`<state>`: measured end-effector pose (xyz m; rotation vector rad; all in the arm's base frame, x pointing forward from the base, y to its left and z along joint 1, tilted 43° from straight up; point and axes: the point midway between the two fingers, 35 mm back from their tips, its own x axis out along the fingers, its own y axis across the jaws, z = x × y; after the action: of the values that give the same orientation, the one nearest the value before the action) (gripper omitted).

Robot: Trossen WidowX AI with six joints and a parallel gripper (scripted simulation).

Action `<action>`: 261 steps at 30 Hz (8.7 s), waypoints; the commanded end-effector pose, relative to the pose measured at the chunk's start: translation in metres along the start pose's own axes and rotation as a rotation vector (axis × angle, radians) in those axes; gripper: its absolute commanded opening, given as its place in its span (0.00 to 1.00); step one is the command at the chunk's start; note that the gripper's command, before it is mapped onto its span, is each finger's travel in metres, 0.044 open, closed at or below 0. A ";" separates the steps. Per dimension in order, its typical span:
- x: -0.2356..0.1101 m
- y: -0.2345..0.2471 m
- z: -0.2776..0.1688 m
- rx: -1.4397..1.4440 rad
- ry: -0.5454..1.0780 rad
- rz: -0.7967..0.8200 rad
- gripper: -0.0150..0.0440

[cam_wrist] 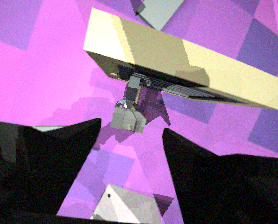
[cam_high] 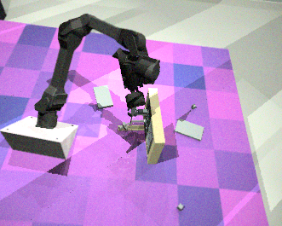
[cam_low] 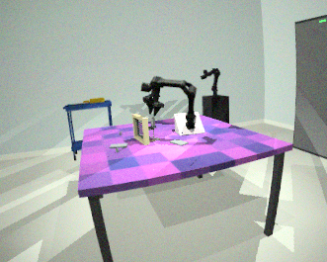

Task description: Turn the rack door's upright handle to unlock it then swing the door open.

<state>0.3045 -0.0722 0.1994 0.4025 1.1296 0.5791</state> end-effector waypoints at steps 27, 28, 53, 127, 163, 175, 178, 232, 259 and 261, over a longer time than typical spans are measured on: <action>0.027 0.002 -0.001 0.069 0.098 0.074 0.75; 0.029 0.003 -0.002 0.070 0.102 0.075 0.75; 0.062 0.006 -0.006 0.094 0.197 0.074 0.66; 0.062 0.006 -0.006 -1.818 0.061 0.235 0.29; 0.062 0.006 -0.006 -0.709 0.155 0.148 0.75; 0.062 0.006 -0.006 -0.116 0.188 0.094 0.75; 0.062 0.006 -0.006 0.032 0.194 0.080 0.75; 0.062 0.006 -0.006 1.832 0.211 -0.120 0.37; 0.059 0.001 -0.020 1.543 0.217 -0.085 0.29; 0.059 0.000 -0.023 1.506 0.217 -0.081 0.29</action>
<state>0.3037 -0.0336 0.1495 1.6260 1.6434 -0.4855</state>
